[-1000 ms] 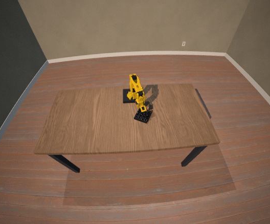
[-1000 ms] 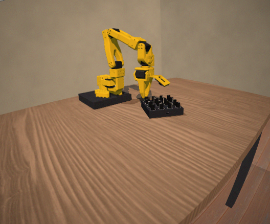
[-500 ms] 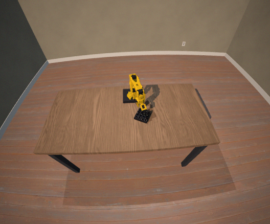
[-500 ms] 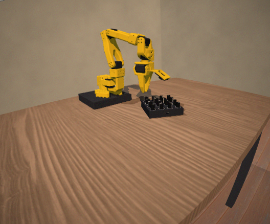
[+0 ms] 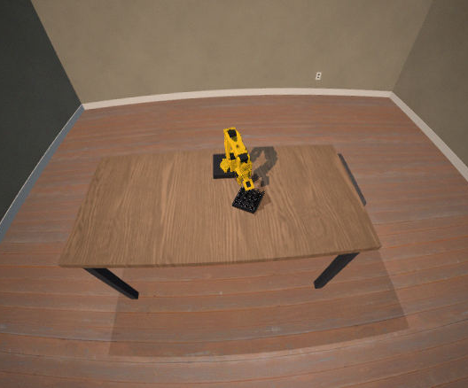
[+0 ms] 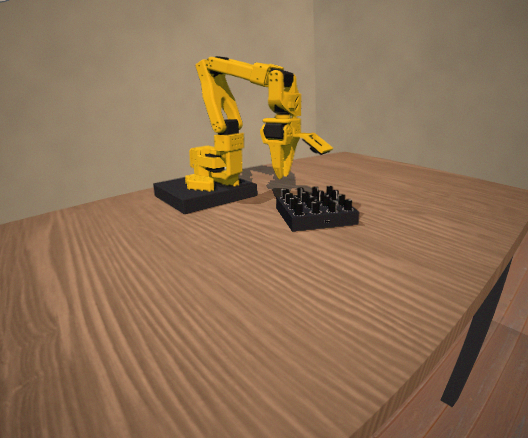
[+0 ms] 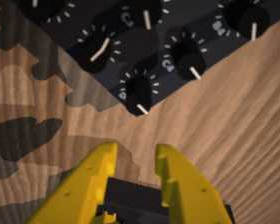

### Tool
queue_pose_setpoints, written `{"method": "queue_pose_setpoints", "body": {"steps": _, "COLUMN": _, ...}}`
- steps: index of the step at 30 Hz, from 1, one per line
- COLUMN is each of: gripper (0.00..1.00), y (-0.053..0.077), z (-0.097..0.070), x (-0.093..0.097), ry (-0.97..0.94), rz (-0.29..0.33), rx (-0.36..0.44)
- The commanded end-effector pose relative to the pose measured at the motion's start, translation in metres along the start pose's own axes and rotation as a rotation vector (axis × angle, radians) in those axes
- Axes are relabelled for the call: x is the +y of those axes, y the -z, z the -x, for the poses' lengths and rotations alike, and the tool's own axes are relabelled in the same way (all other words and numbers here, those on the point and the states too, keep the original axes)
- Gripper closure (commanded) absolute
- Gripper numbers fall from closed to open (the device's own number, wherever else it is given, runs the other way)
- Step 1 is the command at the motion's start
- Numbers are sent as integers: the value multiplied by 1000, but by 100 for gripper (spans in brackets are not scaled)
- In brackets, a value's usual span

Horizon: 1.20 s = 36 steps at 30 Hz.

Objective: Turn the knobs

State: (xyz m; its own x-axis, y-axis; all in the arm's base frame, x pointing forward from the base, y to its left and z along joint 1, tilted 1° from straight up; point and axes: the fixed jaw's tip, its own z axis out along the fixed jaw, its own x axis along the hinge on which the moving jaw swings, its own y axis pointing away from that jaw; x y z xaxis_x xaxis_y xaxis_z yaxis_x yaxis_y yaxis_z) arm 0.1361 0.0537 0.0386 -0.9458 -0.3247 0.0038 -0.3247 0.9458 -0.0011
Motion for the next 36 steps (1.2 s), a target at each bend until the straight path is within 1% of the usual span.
{"method": "queue_pose_setpoints", "body": {"steps": 1, "gripper": 92, "y": 3, "z": 2, "x": 0, "ry": -8, "rz": 1, "rx": -15}}
{"method": "queue_pose_setpoints", "body": {"steps": 22, "gripper": 92, "y": 5, "z": 22, "x": 0, "ry": -8, "rz": 1, "rx": -15}}
{"method": "queue_pose_setpoints", "body": {"steps": 36, "gripper": 92, "y": 5, "z": 23, "x": -2, "ry": -18, "rz": 1, "rx": -15}}
